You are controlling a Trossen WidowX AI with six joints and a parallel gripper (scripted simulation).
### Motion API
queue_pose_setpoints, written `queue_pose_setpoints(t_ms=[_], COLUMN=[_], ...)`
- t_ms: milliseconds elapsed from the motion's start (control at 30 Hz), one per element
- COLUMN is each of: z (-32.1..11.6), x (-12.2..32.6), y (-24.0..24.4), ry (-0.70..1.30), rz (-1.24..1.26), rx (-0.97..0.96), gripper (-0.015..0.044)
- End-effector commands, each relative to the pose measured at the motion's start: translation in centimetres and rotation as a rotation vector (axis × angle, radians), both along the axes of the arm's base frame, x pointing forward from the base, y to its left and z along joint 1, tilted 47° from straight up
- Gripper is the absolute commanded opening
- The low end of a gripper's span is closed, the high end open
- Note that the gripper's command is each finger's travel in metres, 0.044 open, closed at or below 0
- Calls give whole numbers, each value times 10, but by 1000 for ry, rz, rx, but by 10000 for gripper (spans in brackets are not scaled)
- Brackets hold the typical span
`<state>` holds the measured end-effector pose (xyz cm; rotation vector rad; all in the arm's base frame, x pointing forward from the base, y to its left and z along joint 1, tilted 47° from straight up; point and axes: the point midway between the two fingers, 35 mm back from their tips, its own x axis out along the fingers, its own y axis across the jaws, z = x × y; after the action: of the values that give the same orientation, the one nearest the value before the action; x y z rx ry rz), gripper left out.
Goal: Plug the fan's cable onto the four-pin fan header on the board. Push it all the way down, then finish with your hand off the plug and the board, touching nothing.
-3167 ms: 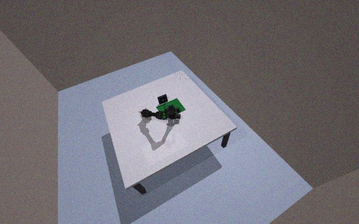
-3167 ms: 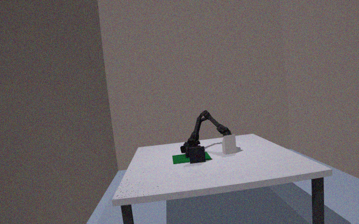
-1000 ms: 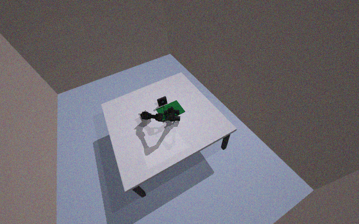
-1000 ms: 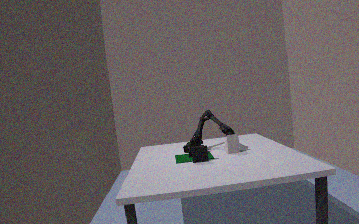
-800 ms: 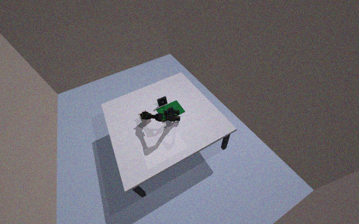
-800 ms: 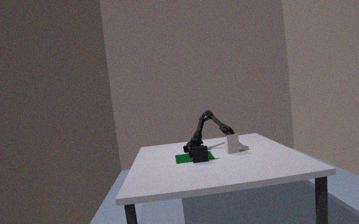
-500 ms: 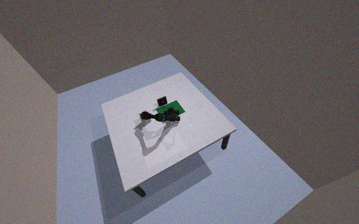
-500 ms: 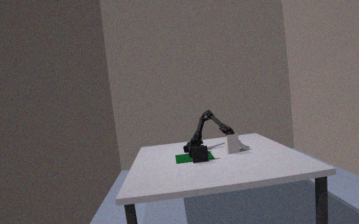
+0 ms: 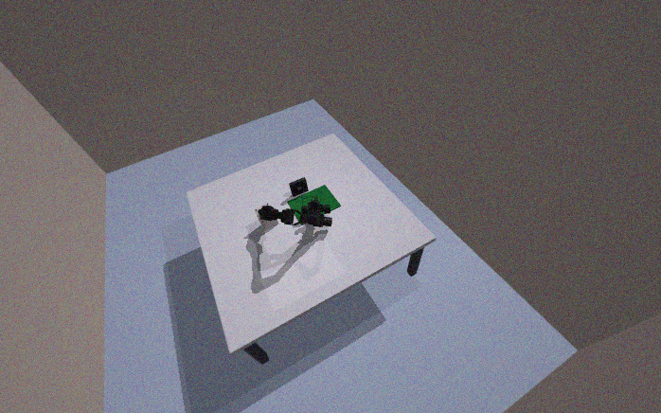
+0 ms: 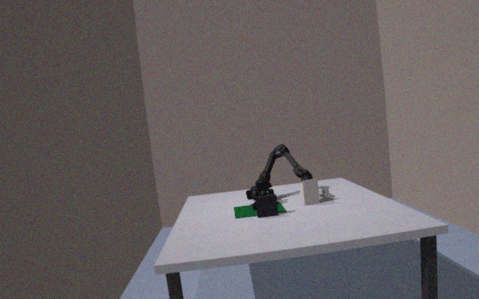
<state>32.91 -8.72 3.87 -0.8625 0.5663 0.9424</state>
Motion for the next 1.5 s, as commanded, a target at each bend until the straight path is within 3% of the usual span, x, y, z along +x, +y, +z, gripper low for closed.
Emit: queue_pose_setpoints(t_ms=[0, 567, 967, 1467], z=[15, 59, 41, 25], x=[-4, -30, -31, -36], y=[-2, -3, 11, 25], ry=[-15, -16, 216, 475], rz=[4, 4, -59, -177], rx=[-6, -6, -75, -254], gripper=[140, 140, 440, 440])
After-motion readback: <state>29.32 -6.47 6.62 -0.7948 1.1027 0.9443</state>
